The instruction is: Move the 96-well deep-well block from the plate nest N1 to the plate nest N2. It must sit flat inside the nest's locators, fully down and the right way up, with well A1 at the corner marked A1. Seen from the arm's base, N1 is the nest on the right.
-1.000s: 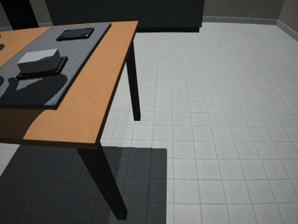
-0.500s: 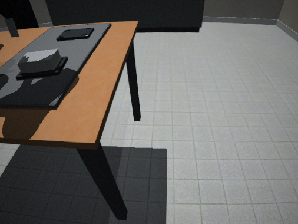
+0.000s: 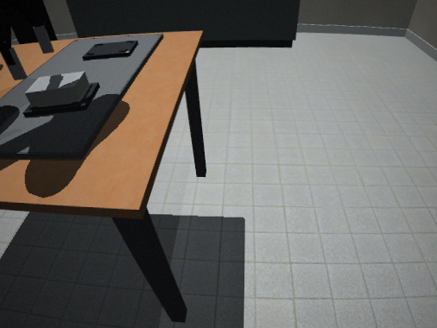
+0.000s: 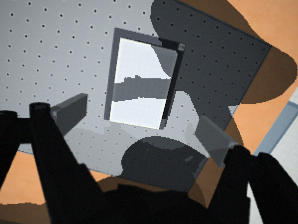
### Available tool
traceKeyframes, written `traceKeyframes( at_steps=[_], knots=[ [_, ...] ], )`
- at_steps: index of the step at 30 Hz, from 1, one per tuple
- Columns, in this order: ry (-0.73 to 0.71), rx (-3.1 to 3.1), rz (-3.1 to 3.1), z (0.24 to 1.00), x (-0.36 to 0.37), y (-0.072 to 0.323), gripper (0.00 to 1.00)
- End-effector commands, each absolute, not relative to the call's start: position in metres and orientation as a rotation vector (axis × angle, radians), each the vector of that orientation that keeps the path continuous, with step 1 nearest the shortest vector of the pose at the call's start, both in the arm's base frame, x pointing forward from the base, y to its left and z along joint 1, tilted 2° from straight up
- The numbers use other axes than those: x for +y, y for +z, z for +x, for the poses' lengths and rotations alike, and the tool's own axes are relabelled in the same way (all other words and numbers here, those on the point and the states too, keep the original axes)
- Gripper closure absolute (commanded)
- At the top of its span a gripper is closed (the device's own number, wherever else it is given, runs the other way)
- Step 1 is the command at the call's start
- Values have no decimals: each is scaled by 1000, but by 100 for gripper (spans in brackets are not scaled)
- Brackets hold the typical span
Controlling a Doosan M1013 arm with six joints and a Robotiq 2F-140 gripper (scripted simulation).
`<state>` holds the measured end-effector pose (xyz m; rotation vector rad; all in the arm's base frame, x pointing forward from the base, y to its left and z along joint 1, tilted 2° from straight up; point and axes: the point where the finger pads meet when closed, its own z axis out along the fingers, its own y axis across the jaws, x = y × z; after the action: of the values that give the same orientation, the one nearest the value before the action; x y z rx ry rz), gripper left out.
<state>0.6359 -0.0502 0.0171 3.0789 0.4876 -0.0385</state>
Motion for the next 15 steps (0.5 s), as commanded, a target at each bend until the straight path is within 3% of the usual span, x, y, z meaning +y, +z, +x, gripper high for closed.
traceKeyframes(
  at_steps=[1,15],
  knots=[
    [-27,488,3080,650,-40,12,0],
    [-27,488,3080,656,-35,11,0]
  ],
)
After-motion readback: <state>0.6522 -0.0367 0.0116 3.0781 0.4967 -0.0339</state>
